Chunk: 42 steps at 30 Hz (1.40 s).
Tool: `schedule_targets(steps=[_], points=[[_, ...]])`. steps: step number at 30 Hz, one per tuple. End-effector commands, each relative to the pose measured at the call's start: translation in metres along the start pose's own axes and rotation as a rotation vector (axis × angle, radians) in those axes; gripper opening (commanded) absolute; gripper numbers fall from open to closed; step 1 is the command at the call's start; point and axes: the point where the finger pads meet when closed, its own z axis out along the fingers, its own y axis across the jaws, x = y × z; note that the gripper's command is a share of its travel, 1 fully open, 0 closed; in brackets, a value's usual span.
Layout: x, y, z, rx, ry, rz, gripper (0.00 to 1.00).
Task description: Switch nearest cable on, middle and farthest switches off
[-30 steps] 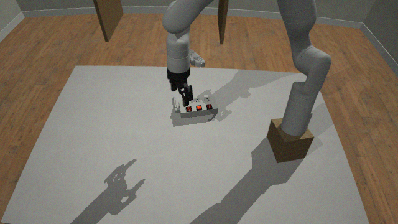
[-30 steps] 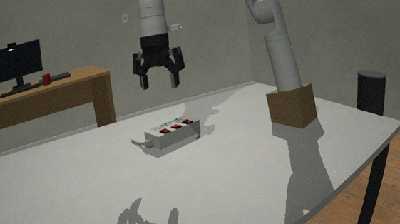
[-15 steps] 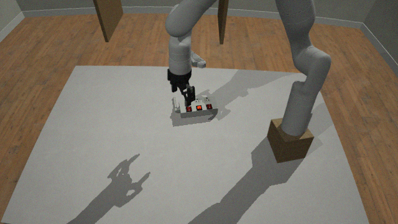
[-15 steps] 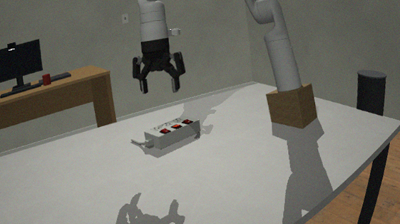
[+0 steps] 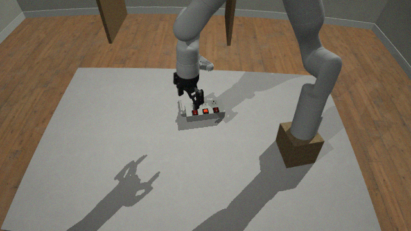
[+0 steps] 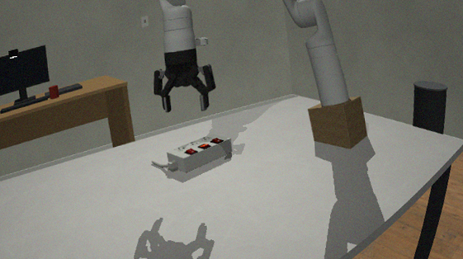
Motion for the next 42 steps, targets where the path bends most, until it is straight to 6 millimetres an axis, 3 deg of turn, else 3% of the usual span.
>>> schedule_targets(steps=[1, 42], points=[[0.003, 0.000, 0.002, -0.001, 0.003, -0.002, 1.00], [0.020, -0.004, 0.024, 0.016, 0.009, -0.148, 1.00]])
